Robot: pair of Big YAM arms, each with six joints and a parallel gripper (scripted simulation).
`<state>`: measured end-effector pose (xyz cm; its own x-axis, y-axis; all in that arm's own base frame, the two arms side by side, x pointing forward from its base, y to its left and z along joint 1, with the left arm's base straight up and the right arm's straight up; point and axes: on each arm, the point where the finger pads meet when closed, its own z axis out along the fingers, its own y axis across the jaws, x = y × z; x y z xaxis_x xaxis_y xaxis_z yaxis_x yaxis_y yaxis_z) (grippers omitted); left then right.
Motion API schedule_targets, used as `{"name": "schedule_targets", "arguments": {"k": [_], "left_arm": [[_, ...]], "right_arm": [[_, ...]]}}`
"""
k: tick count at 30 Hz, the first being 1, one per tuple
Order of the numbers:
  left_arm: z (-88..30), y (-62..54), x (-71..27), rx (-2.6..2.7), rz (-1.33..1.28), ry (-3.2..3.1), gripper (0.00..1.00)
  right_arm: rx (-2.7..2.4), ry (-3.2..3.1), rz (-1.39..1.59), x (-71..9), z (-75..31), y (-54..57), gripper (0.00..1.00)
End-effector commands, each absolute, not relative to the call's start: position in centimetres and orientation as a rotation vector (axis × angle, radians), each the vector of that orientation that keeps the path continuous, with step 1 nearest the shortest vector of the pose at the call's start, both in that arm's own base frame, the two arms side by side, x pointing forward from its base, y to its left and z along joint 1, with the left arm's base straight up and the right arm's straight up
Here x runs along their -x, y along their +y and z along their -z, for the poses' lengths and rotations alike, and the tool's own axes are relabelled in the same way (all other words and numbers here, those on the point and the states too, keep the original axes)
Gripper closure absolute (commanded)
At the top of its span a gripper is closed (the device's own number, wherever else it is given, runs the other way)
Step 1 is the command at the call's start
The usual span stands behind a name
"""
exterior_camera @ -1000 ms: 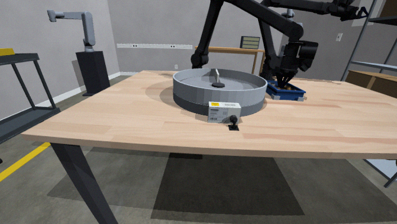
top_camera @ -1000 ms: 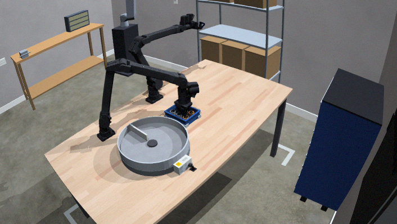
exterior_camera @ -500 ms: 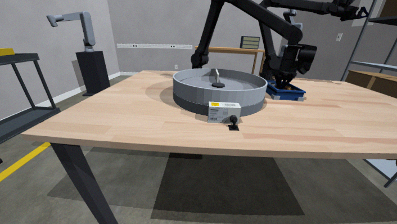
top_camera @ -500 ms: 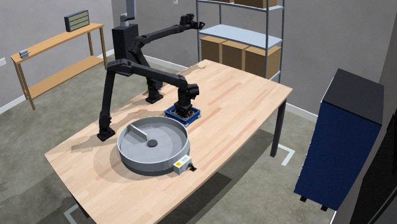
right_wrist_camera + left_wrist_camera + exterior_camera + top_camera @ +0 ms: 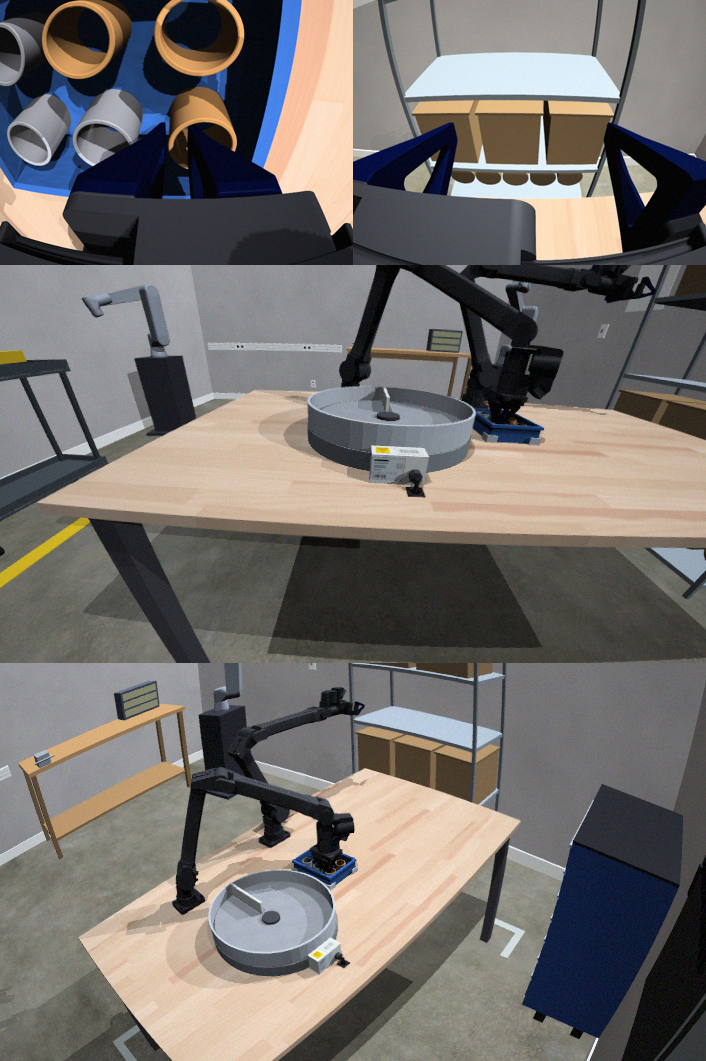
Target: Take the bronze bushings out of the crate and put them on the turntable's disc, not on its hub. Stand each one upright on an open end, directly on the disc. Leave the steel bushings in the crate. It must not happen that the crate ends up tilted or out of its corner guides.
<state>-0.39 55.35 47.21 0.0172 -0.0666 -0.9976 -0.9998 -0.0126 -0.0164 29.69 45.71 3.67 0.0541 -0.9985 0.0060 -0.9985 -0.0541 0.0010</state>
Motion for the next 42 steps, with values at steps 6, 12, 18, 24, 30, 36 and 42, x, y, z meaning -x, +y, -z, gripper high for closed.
{"name": "schedule_targets", "arguments": {"k": [6, 12, 18, 24, 30, 36, 42], "left_arm": [[-50.05, 54.48, 0.86, 1.221, -1.221, 1.201, 0.0], [-50.05, 54.48, 0.86, 1.221, -1.221, 1.201, 0.0], [-50.05, 54.48, 0.86, 1.221, -1.221, 1.201, 0.0], [-50.05, 54.48, 0.86, 1.221, -1.221, 1.201, 0.0], [-50.05, 54.48, 0.86, 1.221, -1.221, 1.201, 0.0], [-50.05, 54.48, 0.86, 1.221, -1.221, 1.201, 0.0], [-50.05, 54.48, 0.86, 1.221, -1.221, 1.201, 0.0]], "right_arm": [[-2.312, -2.178, 0.011, -29.88, -5.18, 46.56, 1.0], [-2.312, -2.178, 0.011, -29.88, -5.18, 46.56, 1.0], [-2.312, -2.178, 0.011, -29.88, -5.18, 46.56, 1.0], [-2.312, -2.178, 0.011, -29.88, -5.18, 46.56, 1.0], [-2.312, -2.178, 0.011, -29.88, -5.18, 46.56, 1.0], [-2.312, -2.178, 0.011, -29.88, -5.18, 46.56, 1.0], [-2.312, -2.178, 0.011, -29.88, -5.18, 46.56, 1.0]]}}
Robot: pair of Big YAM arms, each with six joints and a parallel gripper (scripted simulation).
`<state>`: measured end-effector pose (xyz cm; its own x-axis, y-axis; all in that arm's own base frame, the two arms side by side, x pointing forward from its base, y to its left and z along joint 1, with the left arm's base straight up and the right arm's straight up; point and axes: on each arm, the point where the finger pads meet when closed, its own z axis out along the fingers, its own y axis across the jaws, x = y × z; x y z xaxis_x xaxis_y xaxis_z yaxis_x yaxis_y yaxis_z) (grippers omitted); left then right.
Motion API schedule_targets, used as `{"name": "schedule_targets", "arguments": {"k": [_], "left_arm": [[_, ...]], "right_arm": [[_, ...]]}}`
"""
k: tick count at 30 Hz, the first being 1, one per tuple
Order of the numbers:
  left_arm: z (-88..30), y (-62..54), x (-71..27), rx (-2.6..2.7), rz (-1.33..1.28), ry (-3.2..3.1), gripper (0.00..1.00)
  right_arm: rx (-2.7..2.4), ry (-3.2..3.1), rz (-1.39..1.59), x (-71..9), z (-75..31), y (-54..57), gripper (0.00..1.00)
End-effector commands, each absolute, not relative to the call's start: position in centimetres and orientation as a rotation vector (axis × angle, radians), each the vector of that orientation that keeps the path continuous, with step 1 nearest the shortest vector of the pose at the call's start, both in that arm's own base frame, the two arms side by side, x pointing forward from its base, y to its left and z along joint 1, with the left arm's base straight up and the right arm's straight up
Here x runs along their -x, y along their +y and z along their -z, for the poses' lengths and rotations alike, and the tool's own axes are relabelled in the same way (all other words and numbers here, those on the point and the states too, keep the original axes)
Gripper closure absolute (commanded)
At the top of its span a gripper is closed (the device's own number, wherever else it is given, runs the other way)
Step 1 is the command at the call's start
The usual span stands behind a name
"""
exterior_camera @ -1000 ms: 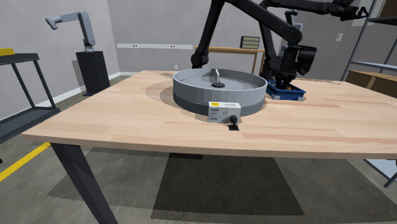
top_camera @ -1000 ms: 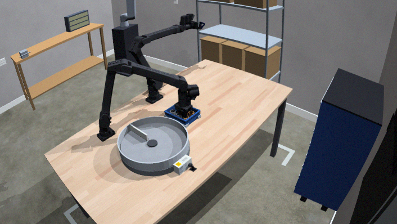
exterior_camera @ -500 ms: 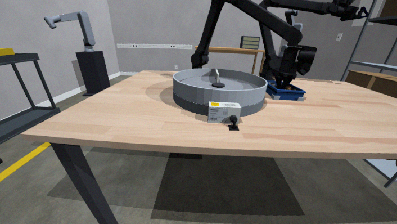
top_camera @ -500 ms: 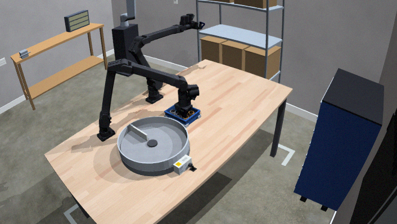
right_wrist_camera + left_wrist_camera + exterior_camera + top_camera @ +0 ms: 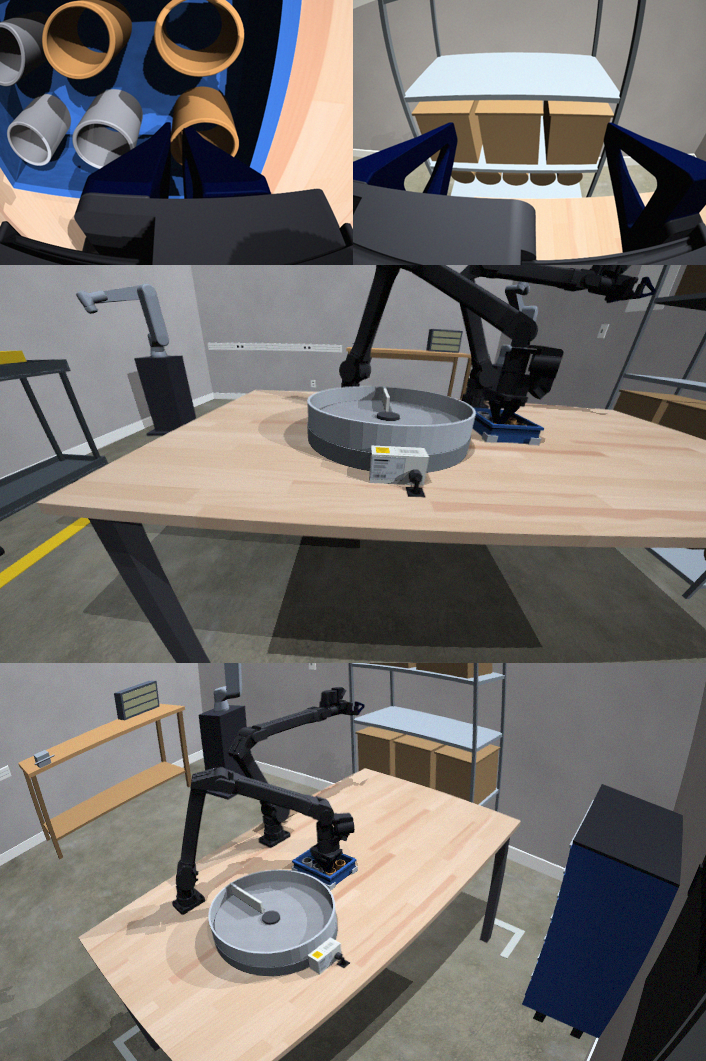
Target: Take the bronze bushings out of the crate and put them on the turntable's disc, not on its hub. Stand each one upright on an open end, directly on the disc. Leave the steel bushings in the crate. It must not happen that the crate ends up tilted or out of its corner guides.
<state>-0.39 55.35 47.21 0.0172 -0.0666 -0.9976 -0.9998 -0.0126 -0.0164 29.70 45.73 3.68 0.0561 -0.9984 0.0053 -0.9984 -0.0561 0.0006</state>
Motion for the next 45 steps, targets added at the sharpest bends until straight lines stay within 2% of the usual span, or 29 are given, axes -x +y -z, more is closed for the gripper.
{"name": "schedule_targets", "arguments": {"k": [1, 45], "left_arm": [[-50.1, 54.5, 0.9, 1.221, -1.221, 1.201, 0.0], [-50.1, 54.5, 0.9, 1.221, -1.221, 1.201, 0.0]], "right_arm": [[-2.312, -2.178, 0.011, -29.9, -5.2, 46.6, 1.0], [-2.344, -2.209, 0.025, -30.4, -17.7, 47.4, 1.0]]}}
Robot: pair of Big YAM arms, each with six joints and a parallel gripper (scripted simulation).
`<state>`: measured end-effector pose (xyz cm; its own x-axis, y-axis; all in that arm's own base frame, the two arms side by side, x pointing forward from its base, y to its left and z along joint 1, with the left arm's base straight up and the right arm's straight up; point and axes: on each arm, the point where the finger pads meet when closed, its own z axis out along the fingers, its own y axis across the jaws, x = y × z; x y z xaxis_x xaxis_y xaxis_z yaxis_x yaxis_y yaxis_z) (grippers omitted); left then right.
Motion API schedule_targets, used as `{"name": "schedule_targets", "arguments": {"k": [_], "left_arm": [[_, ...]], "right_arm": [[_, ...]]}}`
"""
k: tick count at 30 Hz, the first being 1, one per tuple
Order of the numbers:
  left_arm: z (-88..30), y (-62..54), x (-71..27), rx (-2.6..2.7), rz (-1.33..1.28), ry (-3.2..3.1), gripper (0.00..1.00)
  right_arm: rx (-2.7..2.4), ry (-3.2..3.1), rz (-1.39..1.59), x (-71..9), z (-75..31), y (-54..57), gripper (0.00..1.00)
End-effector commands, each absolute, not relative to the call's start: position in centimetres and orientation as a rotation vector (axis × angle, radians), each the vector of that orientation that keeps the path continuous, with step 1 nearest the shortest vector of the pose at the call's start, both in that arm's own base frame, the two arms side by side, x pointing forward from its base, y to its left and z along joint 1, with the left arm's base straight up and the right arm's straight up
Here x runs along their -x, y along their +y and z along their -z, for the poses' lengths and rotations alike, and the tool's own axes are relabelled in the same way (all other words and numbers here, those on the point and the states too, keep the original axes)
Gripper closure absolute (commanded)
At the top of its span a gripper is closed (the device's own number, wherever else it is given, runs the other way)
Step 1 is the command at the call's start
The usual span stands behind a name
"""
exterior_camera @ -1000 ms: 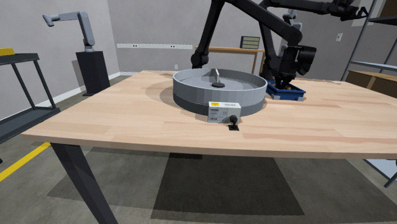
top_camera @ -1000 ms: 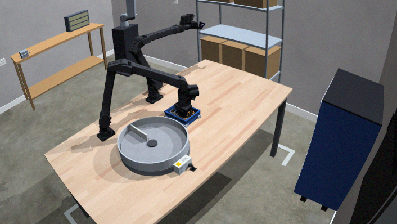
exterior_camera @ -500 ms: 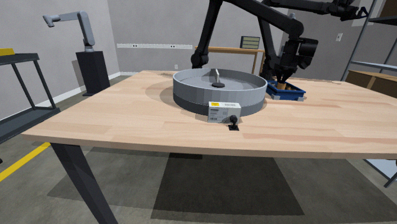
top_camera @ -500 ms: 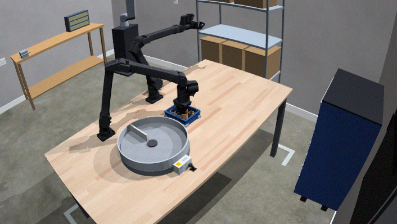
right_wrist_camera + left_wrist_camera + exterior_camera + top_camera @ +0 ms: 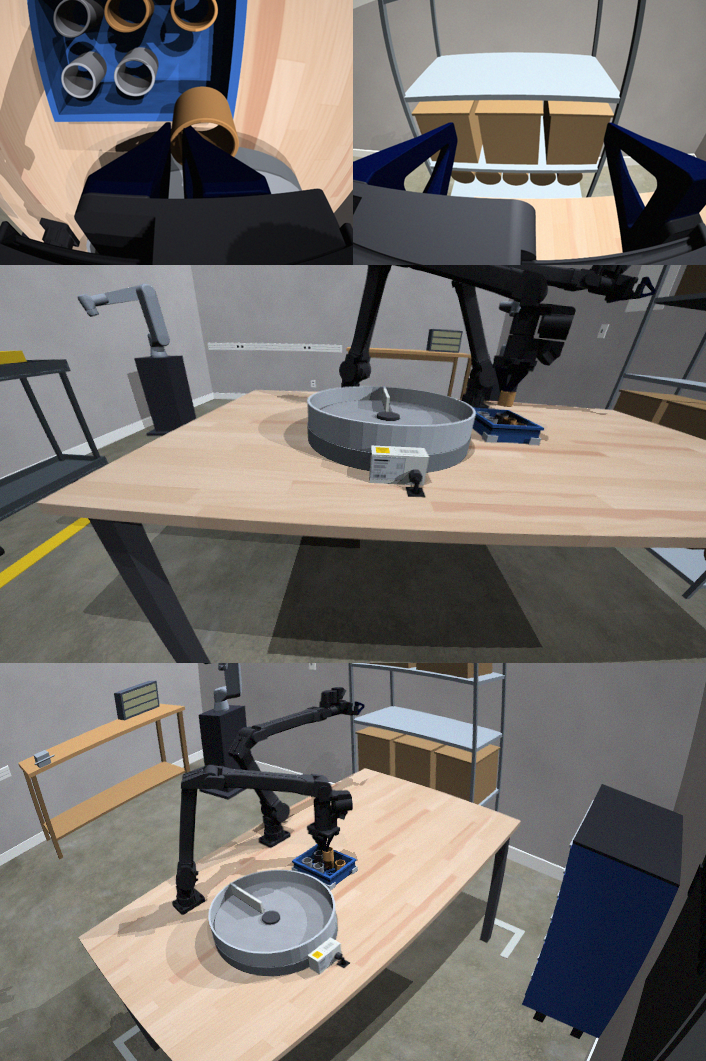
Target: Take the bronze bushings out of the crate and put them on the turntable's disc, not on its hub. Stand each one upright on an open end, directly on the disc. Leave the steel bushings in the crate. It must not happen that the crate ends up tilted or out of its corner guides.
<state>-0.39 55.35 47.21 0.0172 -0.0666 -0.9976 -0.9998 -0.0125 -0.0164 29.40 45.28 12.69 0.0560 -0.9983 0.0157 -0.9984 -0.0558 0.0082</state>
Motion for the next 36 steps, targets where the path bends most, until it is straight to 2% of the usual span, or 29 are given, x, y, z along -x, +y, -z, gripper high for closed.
{"name": "schedule_targets", "arguments": {"k": [1, 26, 36], "left_arm": [[-50.1, 54.5, 0.9, 1.221, -1.221, 1.201, 0.0], [-50.1, 54.5, 0.9, 1.221, -1.221, 1.201, 0.0], [-50.1, 54.5, 0.9, 1.221, -1.221, 1.201, 0.0]], "right_arm": [[-2.344, -2.209, 0.025, -30.4, -18.1, 47.3, 1.0], [-2.35, -2.215, 0.026, -30.7, -20.2, 47.0, 1.0], [-2.312, -2.186, 0.01, -29.9, -17.7, 42.0, 1.0]]}}
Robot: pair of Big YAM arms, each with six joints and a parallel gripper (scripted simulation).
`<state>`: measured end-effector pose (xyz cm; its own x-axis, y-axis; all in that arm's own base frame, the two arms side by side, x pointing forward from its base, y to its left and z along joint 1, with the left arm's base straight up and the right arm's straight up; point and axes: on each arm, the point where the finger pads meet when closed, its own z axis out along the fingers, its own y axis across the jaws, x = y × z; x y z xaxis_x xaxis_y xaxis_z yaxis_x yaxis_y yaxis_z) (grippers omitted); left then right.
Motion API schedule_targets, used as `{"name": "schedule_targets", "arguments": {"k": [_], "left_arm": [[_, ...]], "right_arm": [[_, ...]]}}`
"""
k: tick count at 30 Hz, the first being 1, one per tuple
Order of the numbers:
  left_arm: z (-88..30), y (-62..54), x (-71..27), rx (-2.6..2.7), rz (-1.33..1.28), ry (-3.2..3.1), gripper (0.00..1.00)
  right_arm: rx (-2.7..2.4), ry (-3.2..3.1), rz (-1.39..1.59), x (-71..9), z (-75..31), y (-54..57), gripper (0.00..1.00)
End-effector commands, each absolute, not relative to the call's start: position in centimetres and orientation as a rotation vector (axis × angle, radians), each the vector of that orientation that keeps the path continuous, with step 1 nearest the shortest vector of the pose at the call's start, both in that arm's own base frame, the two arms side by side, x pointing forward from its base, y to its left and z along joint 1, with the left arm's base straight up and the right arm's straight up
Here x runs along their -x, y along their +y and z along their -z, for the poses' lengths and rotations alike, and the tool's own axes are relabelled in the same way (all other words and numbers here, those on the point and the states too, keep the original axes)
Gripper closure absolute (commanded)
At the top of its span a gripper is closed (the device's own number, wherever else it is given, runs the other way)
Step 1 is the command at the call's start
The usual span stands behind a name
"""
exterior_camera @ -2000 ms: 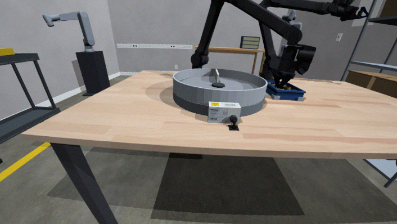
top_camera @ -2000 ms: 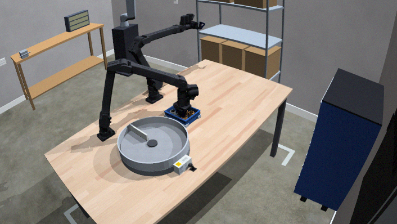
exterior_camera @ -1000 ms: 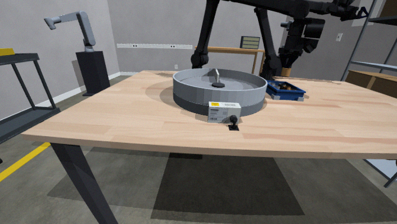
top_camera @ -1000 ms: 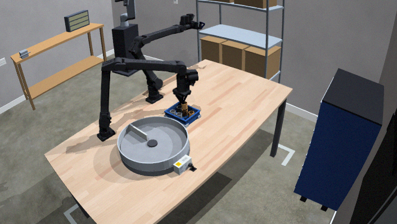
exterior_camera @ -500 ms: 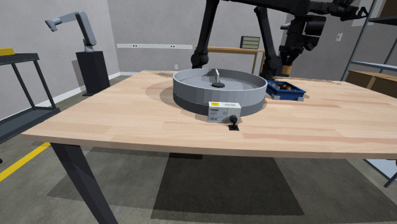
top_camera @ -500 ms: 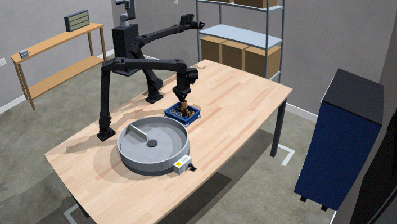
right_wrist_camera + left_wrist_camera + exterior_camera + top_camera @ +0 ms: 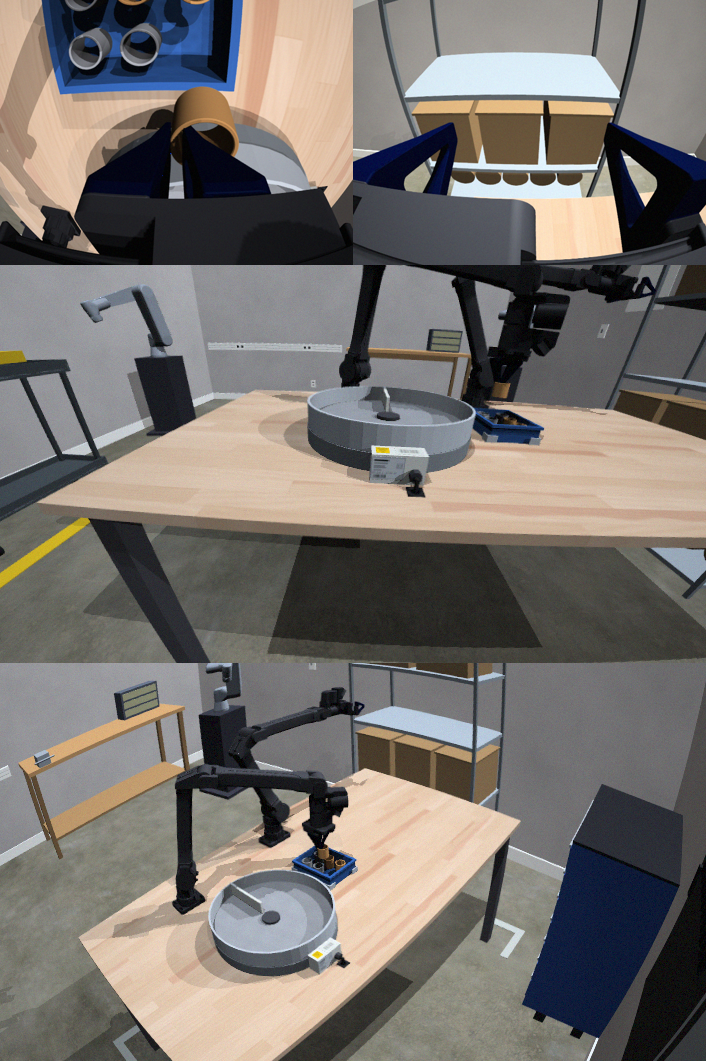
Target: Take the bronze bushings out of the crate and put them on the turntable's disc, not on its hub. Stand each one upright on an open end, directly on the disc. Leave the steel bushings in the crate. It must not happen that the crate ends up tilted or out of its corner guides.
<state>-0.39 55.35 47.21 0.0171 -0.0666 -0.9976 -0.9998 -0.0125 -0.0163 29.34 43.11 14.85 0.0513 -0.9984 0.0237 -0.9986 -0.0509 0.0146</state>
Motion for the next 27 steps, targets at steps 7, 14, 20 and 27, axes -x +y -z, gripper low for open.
{"name": "schedule_targets", "arguments": {"k": [7, 14, 20, 27], "left_arm": [[-50.1, 54.5, 0.9, 1.221, -1.221, 1.201, 0.0], [-50.1, 54.5, 0.9, 1.221, -1.221, 1.201, 0.0], [-50.1, 54.5, 0.9, 1.221, -1.221, 1.201, 0.0], [-50.1, 54.5, 0.9, 1.221, -1.221, 1.201, 0.0]], "right_arm": [[-2.31, -2.184, 0.005, -29.2, -17.4, 35.0, 1.0], [-2.308, -2.182, 0.001, -28.6, -17.2, 29.0, 1.0], [-2.294, -2.169, 0.002, -27.7, -17.0, 23.3, 1.0], [-2.353, -2.175, -0.008, -28.2, -18.5, 23.4, 1.0]]}}
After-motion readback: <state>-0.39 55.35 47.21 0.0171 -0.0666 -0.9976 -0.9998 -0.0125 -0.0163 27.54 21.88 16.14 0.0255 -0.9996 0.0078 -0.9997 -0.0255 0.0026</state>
